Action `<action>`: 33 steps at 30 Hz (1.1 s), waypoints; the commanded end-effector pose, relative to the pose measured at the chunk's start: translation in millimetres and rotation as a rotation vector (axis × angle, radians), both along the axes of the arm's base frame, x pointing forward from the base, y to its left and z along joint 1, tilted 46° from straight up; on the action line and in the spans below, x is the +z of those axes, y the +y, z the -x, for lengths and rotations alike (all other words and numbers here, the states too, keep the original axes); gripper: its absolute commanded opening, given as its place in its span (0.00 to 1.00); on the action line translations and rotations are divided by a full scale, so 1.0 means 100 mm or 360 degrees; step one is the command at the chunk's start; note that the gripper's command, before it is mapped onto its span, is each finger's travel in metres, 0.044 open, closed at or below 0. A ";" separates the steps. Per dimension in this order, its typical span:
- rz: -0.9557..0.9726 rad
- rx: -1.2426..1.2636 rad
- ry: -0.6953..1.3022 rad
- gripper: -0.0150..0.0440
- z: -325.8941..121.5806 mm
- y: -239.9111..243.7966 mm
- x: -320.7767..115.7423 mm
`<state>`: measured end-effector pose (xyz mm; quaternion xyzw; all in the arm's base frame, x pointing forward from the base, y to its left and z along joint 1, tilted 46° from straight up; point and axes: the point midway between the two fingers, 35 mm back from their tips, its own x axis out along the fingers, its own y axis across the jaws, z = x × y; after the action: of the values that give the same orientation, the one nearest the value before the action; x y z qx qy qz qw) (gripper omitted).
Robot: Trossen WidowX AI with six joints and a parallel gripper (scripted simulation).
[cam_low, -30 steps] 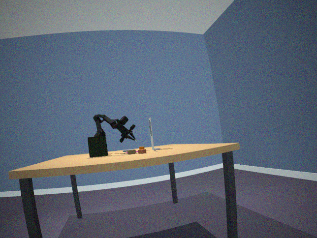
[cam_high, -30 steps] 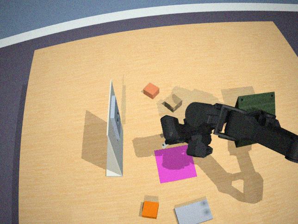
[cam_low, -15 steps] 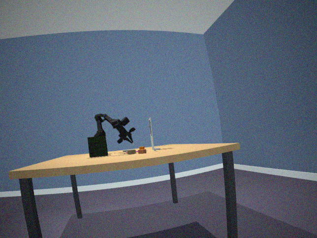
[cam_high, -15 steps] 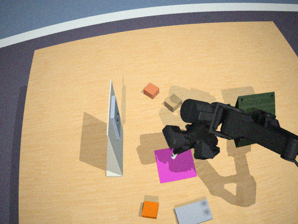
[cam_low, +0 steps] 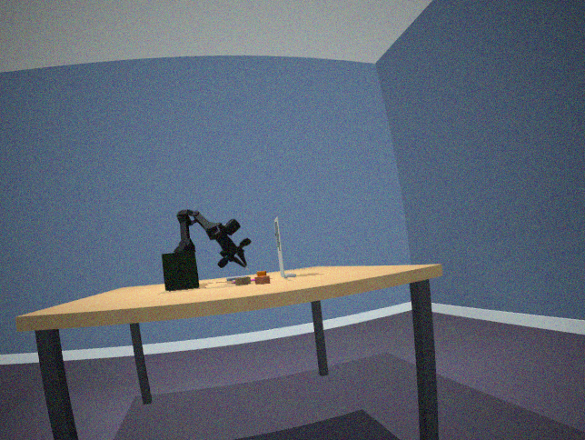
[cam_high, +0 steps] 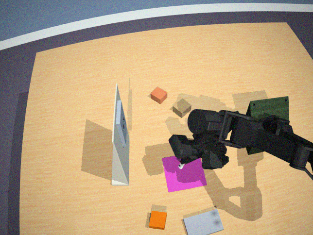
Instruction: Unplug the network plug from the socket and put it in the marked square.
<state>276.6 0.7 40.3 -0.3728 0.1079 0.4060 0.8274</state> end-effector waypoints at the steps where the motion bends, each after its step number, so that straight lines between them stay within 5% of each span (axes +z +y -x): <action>1: -0.0002 -0.0004 0.0017 0.25 0.01 0.04 -0.06; 33: -0.0003 -0.0009 0.0018 0.25 -0.02 0.26 -0.27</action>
<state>280.6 23.9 17.4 -0.3725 0.1091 0.4057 0.8275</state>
